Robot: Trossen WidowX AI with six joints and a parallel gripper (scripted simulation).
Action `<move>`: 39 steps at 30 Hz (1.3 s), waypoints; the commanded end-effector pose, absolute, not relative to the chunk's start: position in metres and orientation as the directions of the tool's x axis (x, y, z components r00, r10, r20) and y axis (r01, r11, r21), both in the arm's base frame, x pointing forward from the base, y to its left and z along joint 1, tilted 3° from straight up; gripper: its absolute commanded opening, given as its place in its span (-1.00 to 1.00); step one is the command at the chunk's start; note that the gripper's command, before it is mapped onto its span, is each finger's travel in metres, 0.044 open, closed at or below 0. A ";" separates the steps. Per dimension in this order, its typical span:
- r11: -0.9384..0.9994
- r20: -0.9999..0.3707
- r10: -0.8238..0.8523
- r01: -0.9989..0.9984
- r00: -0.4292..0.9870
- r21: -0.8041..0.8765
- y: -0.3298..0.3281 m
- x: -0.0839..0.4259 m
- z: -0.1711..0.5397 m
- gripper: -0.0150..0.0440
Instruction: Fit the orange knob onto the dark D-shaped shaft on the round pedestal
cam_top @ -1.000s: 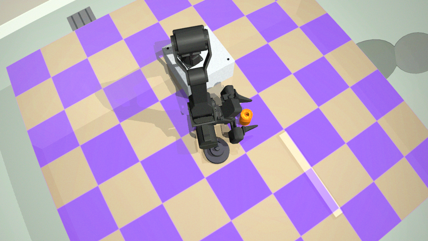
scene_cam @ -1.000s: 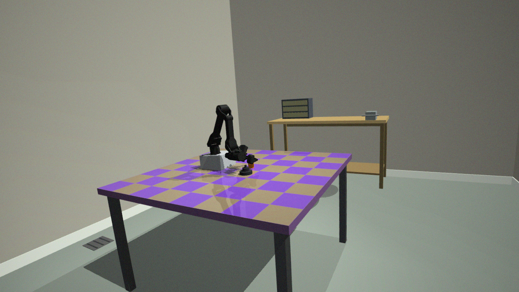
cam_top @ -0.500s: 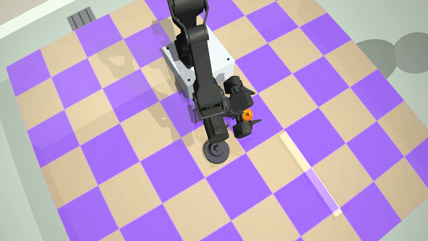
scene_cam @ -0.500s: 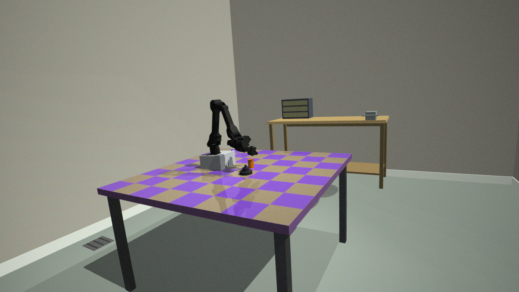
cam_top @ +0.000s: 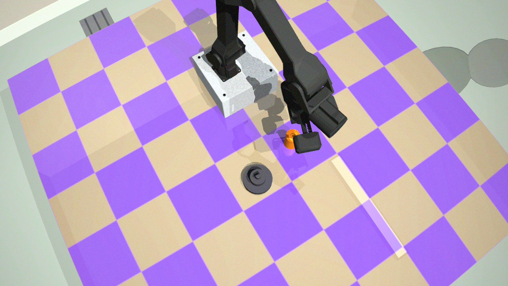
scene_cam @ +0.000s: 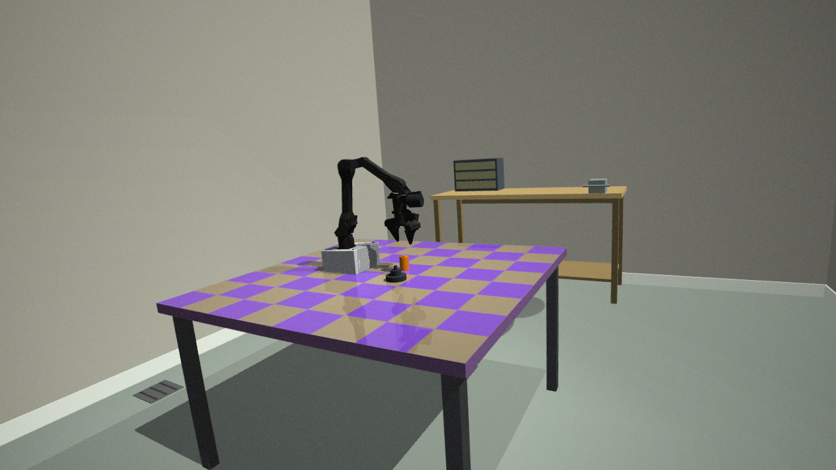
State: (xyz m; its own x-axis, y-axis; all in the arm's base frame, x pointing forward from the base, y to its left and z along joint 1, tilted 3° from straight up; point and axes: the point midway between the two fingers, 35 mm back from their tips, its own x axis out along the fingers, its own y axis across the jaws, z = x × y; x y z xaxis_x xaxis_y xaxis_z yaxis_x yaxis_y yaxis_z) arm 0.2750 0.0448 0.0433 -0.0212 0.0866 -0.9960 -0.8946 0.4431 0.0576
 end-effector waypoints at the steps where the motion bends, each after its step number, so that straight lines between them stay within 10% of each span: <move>1: 0.450 -1.000 0.010 -0.893 -0.029 0.031 0.040 0.273 0.050 1.00; 10: 0.576 -1.000 0.010 -0.817 -0.029 0.030 0.040 0.273 0.050 1.00; 22: 0.986 -1.000 0.010 0.168 -0.029 0.005 0.040 0.273 0.049 1.00; 39: 0.983 -1.000 0.011 0.184 -0.029 0.005 0.041 0.271 0.015 1.00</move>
State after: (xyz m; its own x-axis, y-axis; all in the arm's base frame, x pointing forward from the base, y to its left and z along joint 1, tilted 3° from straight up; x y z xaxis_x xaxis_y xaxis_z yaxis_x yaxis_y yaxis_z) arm 0.2771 0.0416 0.0349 -0.0039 0.0189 -0.9998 0.1767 0.9841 0.0179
